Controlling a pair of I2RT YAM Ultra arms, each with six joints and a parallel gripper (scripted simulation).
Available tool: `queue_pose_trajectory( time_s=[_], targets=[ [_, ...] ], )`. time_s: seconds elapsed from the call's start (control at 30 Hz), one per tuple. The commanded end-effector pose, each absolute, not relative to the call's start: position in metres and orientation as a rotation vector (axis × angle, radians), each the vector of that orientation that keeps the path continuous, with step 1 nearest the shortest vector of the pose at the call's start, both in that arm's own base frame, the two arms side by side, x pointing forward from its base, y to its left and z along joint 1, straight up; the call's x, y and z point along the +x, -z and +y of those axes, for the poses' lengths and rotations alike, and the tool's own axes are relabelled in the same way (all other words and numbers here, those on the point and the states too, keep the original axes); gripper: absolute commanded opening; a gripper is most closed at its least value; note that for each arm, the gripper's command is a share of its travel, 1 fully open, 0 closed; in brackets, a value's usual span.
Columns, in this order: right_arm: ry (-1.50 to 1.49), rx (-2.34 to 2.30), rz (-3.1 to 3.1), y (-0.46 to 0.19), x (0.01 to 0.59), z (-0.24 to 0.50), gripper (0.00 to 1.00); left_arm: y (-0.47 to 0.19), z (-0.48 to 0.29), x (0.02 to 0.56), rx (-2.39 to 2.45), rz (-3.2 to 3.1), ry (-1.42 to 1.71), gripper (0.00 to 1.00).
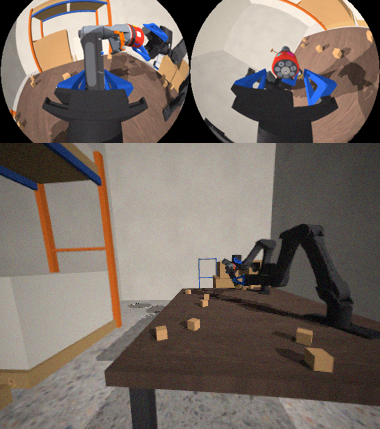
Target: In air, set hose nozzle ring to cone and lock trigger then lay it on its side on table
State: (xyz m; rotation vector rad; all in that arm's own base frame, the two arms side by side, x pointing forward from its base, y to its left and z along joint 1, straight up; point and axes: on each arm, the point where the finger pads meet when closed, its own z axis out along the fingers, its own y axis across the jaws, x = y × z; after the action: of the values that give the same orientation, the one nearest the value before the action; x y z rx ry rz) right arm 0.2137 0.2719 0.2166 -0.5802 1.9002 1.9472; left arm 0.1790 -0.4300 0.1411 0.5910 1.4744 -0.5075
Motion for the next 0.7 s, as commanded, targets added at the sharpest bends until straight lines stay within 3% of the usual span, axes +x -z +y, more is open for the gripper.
queue_pose_trajectory(
  time_s=[0.0, 0.67],
  targets=[
    [-1.915, -0.613, 1.842, -0.231, 0.221, 0.282, 0.87, -0.185, -0.433, 0.184, 0.459, 1.414, 0.605, 0.36],
    [-1.904, -0.639, 1.789, -0.244, 0.219, 0.304, 0.87, -0.185, -0.433, 0.184, 0.459, 1.414, 0.605, 0.36]
  ],
)
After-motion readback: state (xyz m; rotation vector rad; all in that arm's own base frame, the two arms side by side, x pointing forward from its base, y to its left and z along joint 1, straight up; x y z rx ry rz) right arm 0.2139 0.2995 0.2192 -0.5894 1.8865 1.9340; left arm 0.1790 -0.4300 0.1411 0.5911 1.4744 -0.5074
